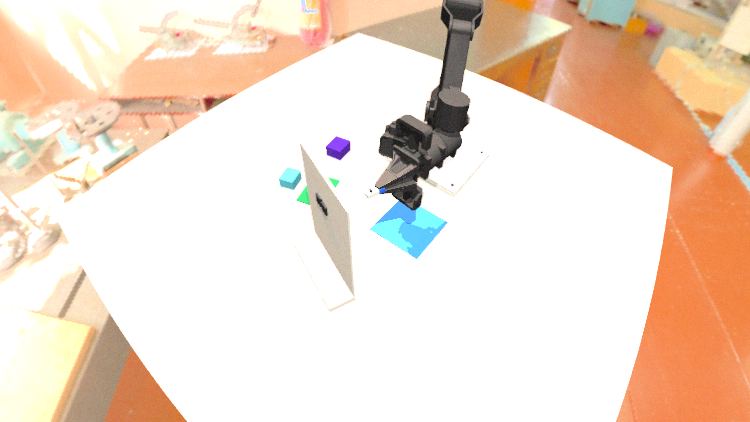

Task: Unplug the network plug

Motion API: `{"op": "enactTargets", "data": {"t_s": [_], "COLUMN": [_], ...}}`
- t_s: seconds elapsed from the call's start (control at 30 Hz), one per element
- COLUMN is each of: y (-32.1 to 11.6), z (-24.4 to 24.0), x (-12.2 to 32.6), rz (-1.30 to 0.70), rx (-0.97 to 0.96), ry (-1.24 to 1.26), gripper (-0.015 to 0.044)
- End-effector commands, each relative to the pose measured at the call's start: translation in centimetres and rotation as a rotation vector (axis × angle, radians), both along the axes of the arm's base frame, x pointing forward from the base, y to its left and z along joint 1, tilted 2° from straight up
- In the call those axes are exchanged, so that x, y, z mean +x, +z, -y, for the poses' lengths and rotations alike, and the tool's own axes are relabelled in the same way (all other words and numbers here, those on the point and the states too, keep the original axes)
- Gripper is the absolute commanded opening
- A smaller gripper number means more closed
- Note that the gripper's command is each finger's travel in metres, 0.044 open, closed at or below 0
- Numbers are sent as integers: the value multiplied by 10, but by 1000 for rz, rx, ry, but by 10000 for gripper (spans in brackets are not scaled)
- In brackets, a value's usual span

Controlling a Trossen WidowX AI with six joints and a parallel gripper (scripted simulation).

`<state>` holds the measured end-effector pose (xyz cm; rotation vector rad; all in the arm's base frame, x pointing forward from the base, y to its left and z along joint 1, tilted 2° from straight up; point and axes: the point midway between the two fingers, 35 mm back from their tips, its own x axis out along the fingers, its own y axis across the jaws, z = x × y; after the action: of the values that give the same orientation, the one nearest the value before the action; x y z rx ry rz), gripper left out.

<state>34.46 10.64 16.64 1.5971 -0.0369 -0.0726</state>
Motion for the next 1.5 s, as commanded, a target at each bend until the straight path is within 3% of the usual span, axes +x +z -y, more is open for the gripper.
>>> {"op": "enactTargets", "data": {"t_s": [0.0, 0.77, 1.47], "y": [13, 49, -11], "z": [0, 5, -8], "x": [-2, -19, -19], "rz": [9, 3, -378], "rx": [7, 6, -162], "ry": [-4, -4, 212], "gripper": [0, 0, 0]}}
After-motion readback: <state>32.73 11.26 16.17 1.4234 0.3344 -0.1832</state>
